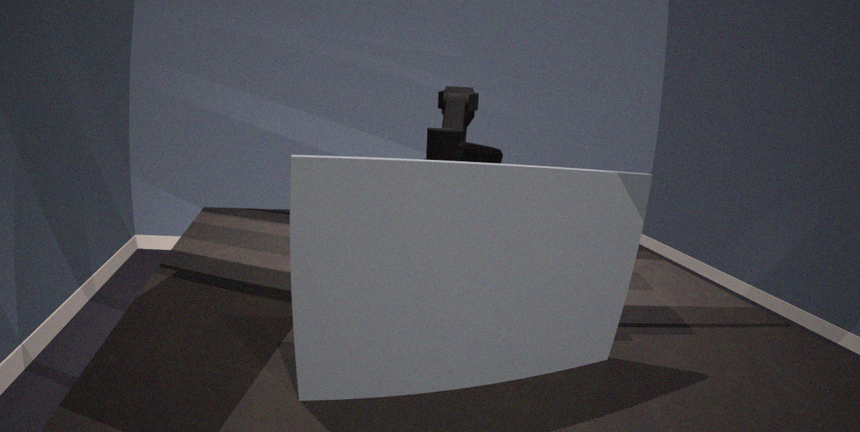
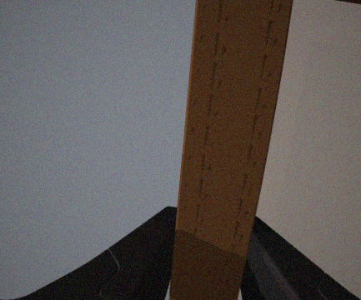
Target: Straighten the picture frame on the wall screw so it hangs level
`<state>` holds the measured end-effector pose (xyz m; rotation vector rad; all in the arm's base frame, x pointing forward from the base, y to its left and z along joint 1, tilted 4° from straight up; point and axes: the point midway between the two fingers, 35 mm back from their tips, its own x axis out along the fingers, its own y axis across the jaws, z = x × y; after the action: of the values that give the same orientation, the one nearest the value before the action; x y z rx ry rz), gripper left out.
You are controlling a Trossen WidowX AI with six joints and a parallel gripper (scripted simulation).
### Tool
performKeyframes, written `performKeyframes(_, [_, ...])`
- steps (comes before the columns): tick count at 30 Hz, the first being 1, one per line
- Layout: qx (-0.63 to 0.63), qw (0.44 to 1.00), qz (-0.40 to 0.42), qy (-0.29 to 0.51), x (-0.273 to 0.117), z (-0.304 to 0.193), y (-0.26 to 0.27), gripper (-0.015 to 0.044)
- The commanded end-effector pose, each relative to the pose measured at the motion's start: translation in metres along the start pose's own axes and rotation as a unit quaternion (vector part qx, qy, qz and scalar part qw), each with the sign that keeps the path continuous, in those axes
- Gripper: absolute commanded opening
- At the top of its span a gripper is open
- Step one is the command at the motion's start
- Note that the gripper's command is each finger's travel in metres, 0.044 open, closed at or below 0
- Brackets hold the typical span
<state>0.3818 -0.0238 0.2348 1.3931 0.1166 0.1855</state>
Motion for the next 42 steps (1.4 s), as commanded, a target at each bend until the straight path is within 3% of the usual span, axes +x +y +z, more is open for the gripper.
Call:
performKeyframes(1, [-0.006, 1.0, 0.01, -0.003, -0.0009, 0.0011, 0.0087, 0.0])
performKeyframes(42, [-0.006, 1.0, 0.01, -0.003, -0.0008, 0.0031, 0.005, 0.0])
